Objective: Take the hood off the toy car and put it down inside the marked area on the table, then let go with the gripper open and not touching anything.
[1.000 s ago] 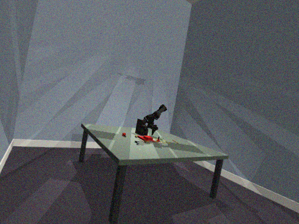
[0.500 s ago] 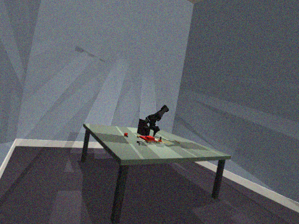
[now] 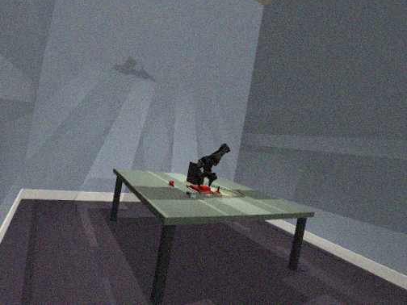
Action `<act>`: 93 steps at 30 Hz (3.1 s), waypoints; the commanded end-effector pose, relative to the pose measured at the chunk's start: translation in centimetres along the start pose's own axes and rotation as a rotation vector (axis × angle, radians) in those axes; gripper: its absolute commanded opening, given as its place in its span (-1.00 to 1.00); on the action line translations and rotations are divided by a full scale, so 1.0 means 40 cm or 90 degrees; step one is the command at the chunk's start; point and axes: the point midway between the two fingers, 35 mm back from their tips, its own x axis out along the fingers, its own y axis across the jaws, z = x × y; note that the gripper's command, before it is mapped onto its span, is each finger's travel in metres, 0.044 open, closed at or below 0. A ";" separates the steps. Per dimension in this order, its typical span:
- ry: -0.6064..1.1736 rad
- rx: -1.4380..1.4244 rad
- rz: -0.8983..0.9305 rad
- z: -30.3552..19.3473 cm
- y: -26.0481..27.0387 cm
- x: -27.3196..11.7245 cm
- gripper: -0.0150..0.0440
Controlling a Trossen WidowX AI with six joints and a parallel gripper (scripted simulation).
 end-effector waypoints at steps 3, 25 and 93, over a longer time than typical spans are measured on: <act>-0.002 0.001 0.001 0.001 0.000 0.008 1.00; 0.000 0.000 0.000 0.000 0.000 0.030 0.91; 0.000 0.001 -0.001 0.000 -0.001 -0.153 -0.49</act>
